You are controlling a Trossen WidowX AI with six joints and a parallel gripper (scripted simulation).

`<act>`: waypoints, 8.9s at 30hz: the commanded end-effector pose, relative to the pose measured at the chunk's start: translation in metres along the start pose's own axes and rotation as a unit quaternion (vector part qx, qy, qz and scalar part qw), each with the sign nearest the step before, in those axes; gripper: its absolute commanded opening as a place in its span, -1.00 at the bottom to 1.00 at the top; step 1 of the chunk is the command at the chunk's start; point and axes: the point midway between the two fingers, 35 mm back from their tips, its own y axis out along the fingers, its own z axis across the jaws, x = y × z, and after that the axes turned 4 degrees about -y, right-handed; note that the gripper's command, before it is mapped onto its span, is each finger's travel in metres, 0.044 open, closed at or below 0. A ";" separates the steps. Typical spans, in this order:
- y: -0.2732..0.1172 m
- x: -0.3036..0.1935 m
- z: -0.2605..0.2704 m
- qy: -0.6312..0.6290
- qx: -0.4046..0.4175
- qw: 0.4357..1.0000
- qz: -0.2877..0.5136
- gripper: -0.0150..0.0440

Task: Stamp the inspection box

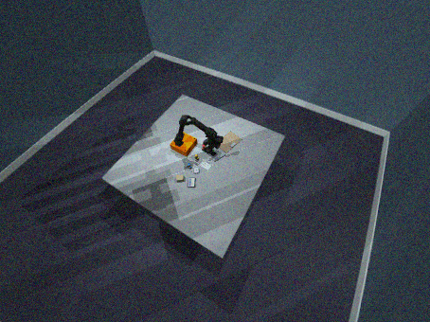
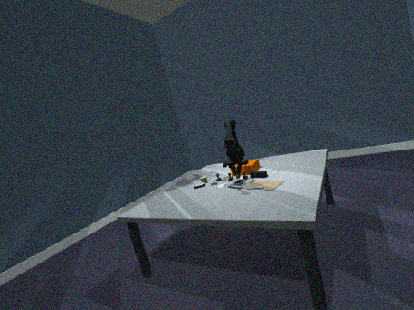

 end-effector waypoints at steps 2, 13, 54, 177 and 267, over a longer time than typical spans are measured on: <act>0.004 0.000 -0.001 0.002 -0.003 1.000 0.000 -0.49; 0.012 -0.001 -0.001 0.002 -0.003 1.000 0.000 -0.49; 0.030 -0.002 -0.001 0.000 -0.003 1.000 0.000 -0.49; -0.017 -0.001 -0.001 0.000 -0.003 1.000 0.000 -0.49; 0.008 -0.002 -0.142 0.210 -0.008 0.978 0.000 -0.49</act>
